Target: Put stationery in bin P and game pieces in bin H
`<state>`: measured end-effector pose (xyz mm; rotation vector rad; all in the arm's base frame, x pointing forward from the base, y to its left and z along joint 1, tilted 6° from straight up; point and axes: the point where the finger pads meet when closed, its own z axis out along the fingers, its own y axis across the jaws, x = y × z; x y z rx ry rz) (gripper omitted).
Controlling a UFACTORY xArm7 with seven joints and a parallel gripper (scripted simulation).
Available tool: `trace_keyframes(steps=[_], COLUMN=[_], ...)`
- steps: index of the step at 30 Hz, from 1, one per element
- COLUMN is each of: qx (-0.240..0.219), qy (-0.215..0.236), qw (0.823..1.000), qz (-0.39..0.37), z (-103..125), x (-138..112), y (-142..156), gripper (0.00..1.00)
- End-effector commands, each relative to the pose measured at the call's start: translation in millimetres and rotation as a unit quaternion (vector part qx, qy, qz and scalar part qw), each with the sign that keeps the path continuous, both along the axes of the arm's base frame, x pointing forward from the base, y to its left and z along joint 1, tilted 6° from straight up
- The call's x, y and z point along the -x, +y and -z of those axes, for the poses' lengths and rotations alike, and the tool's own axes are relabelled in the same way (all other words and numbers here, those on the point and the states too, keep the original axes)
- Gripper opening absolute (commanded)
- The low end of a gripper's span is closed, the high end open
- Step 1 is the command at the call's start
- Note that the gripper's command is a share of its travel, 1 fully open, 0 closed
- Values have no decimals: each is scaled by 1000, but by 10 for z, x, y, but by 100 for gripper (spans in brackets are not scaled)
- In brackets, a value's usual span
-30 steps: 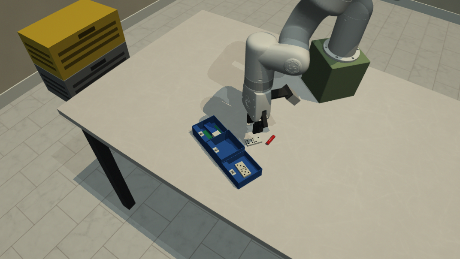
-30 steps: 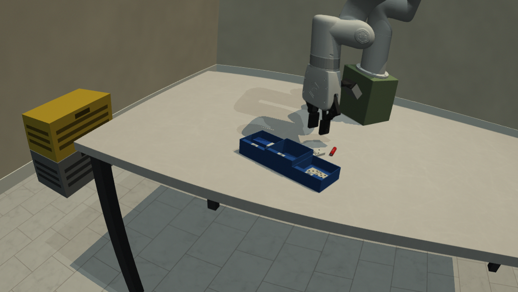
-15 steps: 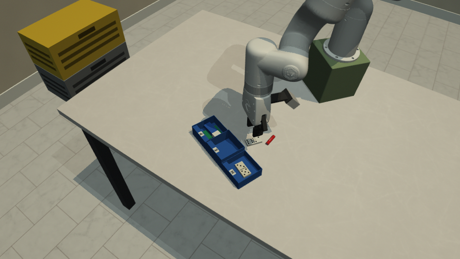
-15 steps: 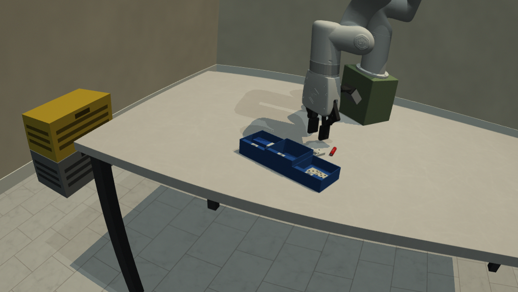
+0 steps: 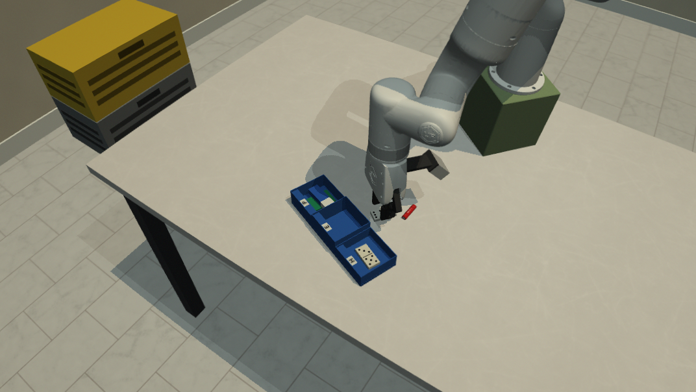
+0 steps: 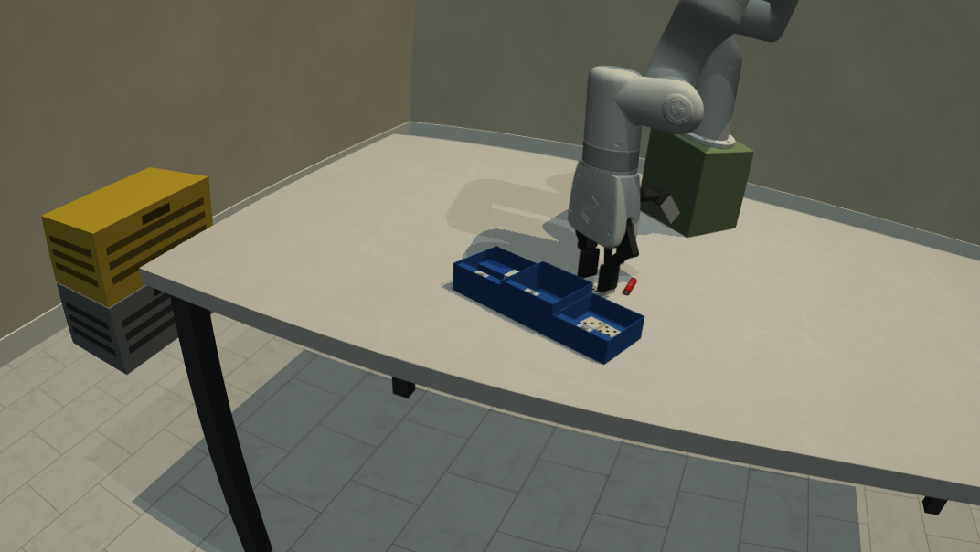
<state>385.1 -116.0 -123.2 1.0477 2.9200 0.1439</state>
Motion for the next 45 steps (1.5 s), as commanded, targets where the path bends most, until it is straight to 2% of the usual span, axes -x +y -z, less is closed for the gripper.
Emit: trace_keyframes(steps=[1,7,20,21,45], qx=[0,0,0,0,0], qy=[-2,-2,-2,-2,-2], qw=[1000,1000,1000,1000,1000], qz=[0,0,0,0,0], z=[37,118,118,118,118], x=[-18,-15,-12,-12,-11], y=[-4,7,8,8,8], gripper=[41,41,41,0,0])
